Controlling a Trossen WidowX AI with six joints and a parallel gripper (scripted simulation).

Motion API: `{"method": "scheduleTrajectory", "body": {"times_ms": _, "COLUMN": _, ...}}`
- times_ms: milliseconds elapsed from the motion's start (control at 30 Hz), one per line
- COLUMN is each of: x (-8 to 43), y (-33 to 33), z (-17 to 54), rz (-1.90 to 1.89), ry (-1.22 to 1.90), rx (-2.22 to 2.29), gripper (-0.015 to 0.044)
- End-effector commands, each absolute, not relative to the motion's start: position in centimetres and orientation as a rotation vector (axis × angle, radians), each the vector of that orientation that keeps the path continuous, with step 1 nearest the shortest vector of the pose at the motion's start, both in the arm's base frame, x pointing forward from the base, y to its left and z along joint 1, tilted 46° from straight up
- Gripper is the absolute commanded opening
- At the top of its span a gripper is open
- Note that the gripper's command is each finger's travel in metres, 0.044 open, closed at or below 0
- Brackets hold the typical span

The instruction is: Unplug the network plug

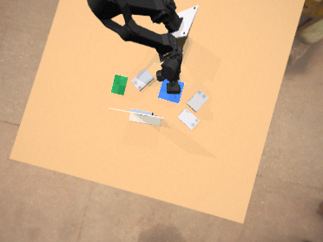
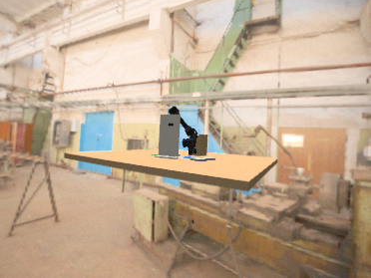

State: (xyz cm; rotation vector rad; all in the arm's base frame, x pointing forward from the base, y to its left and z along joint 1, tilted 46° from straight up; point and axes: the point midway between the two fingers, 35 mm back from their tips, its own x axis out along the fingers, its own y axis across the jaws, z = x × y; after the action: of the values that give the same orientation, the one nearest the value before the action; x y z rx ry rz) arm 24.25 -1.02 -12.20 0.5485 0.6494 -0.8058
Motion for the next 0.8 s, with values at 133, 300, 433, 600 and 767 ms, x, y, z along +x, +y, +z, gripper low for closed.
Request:
{"method": "scheduleTrajectory", "body": {"times_ms": 133, "x": 24.2, "y": -1.0, "z": -12.2, "rz": -0.807, "ry": 0.649, "rx": 0.549, "gripper": 0.0156}}
{"method": "scheduleTrajectory", "body": {"times_ms": 300, "x": 24.0, "y": -0.8, "z": -11.9, "rz": -0.807, "ry": 0.651, "rx": 0.549, "gripper": 0.0156}}
{"method": "scheduleTrajectory", "body": {"times_ms": 433, "x": 23.9, "y": -0.6, "z": -11.7, "rz": -0.807, "ry": 0.652, "rx": 0.549, "gripper": 0.0156}}
{"method": "scheduleTrajectory", "body": {"times_ms": 600, "x": 23.6, "y": -0.3, "z": -11.4, "rz": -0.806, "ry": 0.653, "rx": 0.550, "gripper": 0.0156}}
{"method": "scheduleTrajectory", "body": {"times_ms": 767, "x": 23.4, "y": -0.1, "z": -11.1, "rz": -0.806, "ry": 0.655, "rx": 0.550, "gripper": 0.0156}}
